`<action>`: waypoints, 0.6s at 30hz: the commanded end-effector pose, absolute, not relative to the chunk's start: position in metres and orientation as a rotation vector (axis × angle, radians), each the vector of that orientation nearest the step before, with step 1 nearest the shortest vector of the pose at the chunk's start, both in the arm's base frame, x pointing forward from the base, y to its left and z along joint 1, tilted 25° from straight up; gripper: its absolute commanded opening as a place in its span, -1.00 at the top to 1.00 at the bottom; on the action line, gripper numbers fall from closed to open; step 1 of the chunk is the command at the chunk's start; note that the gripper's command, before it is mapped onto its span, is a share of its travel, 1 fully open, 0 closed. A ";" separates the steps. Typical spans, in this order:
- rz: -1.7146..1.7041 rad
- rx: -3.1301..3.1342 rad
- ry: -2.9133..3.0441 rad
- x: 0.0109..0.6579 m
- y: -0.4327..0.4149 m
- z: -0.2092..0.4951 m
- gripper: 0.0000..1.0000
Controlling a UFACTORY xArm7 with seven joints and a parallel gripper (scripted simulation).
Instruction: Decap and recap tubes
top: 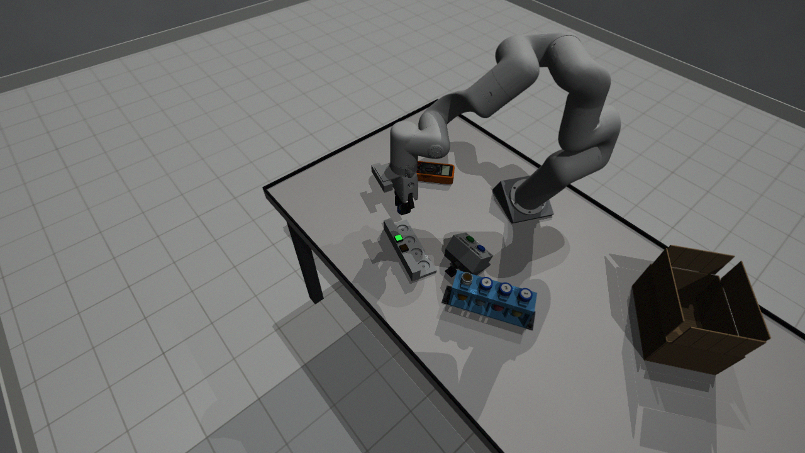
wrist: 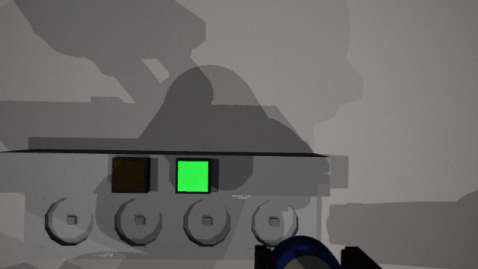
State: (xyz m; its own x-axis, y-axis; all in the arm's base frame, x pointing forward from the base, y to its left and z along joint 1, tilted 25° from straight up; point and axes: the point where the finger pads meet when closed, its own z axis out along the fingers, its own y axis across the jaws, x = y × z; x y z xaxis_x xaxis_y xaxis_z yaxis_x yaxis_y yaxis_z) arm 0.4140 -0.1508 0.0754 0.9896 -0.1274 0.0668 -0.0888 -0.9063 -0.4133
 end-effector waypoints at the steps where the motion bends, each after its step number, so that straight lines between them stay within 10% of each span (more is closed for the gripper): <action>1: -0.133 -2.712 0.155 0.411 -0.158 0.091 1.00; 18: -0.058 -2.663 0.500 0.405 -0.139 0.131 1.00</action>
